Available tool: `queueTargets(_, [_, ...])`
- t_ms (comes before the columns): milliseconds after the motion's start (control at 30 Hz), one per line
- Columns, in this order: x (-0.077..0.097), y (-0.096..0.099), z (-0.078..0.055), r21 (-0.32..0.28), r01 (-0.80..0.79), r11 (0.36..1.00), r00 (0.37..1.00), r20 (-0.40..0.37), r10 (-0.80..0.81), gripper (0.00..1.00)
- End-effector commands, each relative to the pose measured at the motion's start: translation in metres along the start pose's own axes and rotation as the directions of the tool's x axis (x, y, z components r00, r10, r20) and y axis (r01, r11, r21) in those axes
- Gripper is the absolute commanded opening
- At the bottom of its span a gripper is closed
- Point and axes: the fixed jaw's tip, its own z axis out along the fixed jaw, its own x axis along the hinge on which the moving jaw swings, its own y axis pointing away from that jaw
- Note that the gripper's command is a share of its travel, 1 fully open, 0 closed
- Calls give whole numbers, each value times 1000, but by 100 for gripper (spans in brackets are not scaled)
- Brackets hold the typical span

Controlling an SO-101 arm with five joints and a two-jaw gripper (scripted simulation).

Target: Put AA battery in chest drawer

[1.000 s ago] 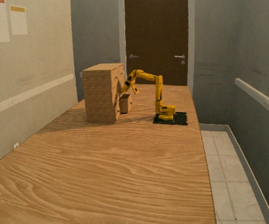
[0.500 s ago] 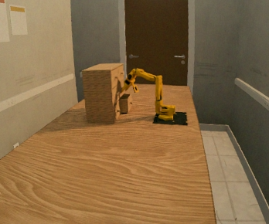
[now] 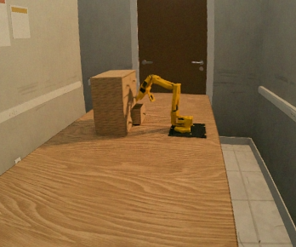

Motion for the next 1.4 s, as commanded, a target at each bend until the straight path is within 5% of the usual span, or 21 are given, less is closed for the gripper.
queueTargets(0, [-8,1,-10,-1,-16,1000,1000,-5,16,25])
queueTargets(500, [-36,1,-27,-1,-20,1000,1000,-4,20,25])
queueTargets(767, [-36,1,-27,-1,-20,1000,1000,-4,20,25])
queueTargets(1267, [-99,-1,-47,9,-20,1000,1000,-2,20,25])
queueTargets(1367, [-99,-1,-47,9,-20,1000,1000,-2,20,25])
